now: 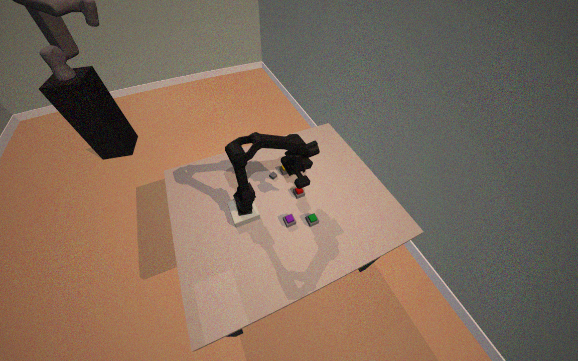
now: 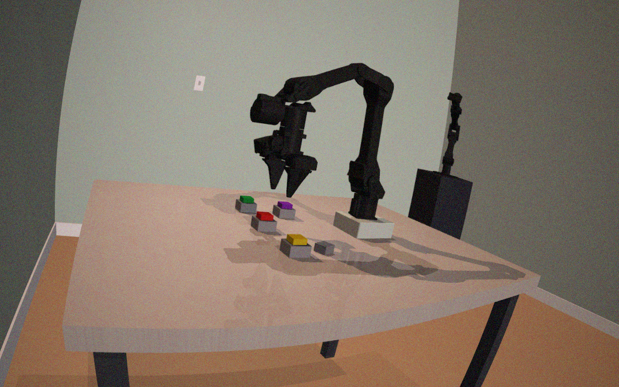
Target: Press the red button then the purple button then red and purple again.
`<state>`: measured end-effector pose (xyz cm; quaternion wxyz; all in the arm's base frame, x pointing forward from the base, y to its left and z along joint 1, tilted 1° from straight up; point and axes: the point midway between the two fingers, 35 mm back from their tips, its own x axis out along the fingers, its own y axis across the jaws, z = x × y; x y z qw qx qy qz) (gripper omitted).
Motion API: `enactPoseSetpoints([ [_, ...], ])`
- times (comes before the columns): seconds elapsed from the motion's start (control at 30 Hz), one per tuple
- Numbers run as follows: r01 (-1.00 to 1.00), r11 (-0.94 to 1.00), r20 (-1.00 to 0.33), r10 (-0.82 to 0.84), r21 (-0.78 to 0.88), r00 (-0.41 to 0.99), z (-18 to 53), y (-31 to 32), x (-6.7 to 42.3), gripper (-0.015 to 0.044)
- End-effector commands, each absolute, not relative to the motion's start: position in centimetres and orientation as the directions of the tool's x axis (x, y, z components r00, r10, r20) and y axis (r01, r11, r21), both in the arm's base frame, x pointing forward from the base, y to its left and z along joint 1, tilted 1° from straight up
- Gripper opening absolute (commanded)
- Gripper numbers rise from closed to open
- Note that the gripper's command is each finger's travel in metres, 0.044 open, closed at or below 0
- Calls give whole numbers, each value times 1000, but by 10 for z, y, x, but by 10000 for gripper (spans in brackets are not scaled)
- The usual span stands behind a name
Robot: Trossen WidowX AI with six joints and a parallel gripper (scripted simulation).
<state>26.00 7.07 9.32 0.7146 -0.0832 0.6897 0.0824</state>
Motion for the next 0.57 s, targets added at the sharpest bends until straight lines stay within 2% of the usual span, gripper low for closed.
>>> enactPoseSetpoints([
  [0.0,-225,974,-1000,11,4,29,103,129,255,400],
  [0.3,-198,980,-1000,10,5,21,121,239,203,400],
  [0.53,-196,981,-1000,9,5,21,123,246,197,400],
])
